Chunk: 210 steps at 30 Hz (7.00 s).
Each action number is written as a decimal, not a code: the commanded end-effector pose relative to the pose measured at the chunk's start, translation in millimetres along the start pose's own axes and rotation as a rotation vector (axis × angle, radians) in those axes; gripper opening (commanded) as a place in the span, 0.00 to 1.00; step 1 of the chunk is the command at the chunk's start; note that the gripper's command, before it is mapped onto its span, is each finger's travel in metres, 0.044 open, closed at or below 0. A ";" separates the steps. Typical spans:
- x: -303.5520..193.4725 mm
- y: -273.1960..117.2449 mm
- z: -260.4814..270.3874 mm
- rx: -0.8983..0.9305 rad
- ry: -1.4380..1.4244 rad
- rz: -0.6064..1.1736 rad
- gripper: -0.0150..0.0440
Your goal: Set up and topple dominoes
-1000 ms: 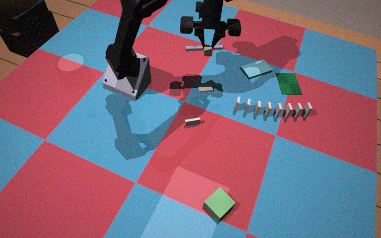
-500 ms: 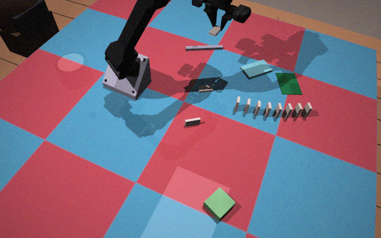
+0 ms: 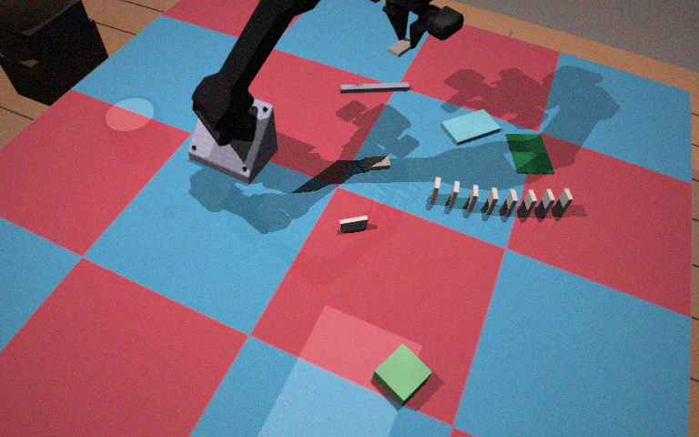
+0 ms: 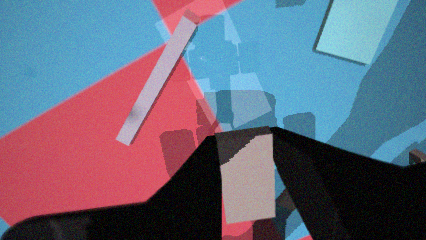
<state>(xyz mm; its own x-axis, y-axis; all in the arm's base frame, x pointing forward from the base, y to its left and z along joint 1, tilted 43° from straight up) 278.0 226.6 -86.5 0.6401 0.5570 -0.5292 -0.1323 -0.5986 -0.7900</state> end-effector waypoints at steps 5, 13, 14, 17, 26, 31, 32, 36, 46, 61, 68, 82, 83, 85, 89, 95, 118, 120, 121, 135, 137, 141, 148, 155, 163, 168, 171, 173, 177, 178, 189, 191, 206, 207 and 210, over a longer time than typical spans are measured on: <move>9.9 22.4 4.8 0.077 0.011 -0.073 0.44; 21.3 40.8 8.3 0.148 0.026 -0.172 0.44; 22.6 42.9 8.6 0.156 0.028 -0.184 0.44; 26.2 48.9 9.6 0.181 0.032 -0.223 0.44; 35.0 64.3 11.6 0.247 0.043 -0.344 0.44; 38.4 71.1 12.1 0.279 0.047 -0.413 0.44; 38.9 72.3 12.1 0.285 0.047 -0.428 0.44; 40.6 76.7 12.1 0.307 0.049 -0.485 0.44; 41.3 84.1 11.0 0.352 0.051 -0.631 0.44; 32.0 85.9 6.5 0.388 0.044 -0.860 0.44; 23.2 83.0 3.6 0.391 0.037 -0.969 0.44; -3.0 70.3 -2.5 0.375 0.013 -1.184 0.44; -5.3 69.1 -3.0 0.373 0.011 -1.199 0.44; -9.8 66.7 -4.0 0.366 0.008 -1.229 0.44; -19.4 61.4 -5.9 0.350 0.000 -1.289 0.44; -35.5 52.4 -8.8 0.321 -0.013 -1.378 0.44; -54.7 41.1 -11.8 0.282 -0.028 -1.472 0.44; -54.4 43.1 -12.3 0.281 -0.029 -1.471 0.44; -54.0 45.6 -13.0 0.281 -0.029 -1.470 0.44; -51.7 89.4 -20.0 0.278 -0.032 -1.457 0.44; -52.0 95.7 -20.4 0.278 -0.032 -1.456 0.44; -52.9 108.2 -20.7 0.278 -0.031 -1.455 0.44; -55.6 129.6 -19.4 0.279 -0.029 -1.456 0.44; -59.8 150.1 -15.8 0.280 -0.024 -1.460 0.44; -60.8 154.2 -14.7 0.280 -0.022 -1.461 0.44; -60.8 154.2 -14.7 0.280 -0.022 -1.461 0.44; -60.8 154.2 -14.7 0.280 -0.022 -1.461 0.57; -60.8 154.2 -14.7 0.280 -0.022 -1.461 0.66; -60.8 154.2 -14.7 0.280 -0.022 -1.461 0.84; -60.8 154.2 -14.7 0.280 -0.022 -1.461 0.88; -57.1 111.1 -13.6 0.283 -0.017 -1.456 1.00; -57.1 104.6 -12.7 0.284 -0.015 -1.457 1.00; 8.7 111.3 10.3 0.408 -0.012 -1.167 1.00; 16.6 112.3 12.2 0.411 -0.009 -1.115 1.00; 34.4 114.5 17.5 0.408 0.003 -0.950 1.00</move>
<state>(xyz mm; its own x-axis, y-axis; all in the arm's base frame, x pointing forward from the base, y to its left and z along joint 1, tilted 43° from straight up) 255.7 167.3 -184.3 0.5316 0.6464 0.5474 0.2720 0.4817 -0.8330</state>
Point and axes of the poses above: the point midway between the two fingers, 35 mm back from their tips, its own y axis out along the fingers, its own z axis across the jaws, x = y × z, the point moved 1 cm from there along -y, back along the fingers, and after that the axes turned 11 degrees about y, right-handed, at the moved point
